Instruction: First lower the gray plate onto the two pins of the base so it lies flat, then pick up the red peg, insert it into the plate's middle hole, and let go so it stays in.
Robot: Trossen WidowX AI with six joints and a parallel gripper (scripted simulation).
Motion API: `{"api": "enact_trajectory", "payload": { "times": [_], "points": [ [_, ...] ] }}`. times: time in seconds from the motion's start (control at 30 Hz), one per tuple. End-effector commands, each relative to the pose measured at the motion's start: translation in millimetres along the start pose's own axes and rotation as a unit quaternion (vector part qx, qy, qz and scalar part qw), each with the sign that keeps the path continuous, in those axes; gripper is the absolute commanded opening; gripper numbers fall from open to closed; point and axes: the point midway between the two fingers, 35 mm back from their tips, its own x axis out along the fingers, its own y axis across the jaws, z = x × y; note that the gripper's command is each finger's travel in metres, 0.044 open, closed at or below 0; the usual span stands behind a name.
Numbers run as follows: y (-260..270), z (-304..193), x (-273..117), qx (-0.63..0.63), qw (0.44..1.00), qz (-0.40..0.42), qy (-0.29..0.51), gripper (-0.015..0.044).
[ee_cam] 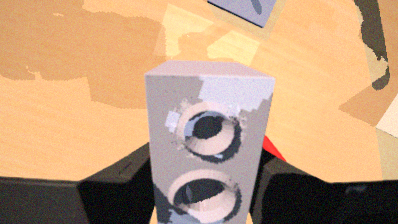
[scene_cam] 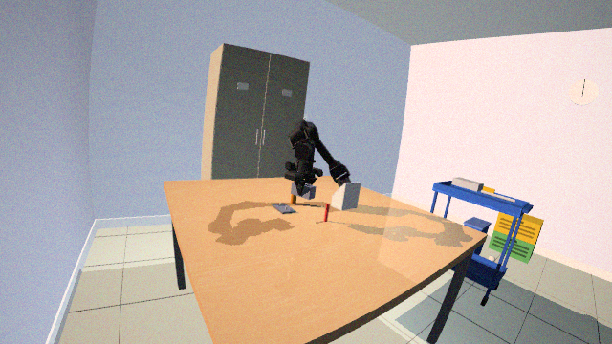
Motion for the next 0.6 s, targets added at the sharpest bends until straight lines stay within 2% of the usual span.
{"api": "enact_trajectory", "payload": {
  "times": [0.0,0.57],
  "points": [
    [-1.1,1.7,-16.3,0.008,1.000,0.005,0.001,0.0000],
    [-6.0,38.8,-0.3,0.044,0.999,0.007,0.007,0.0000]
  ]
}}
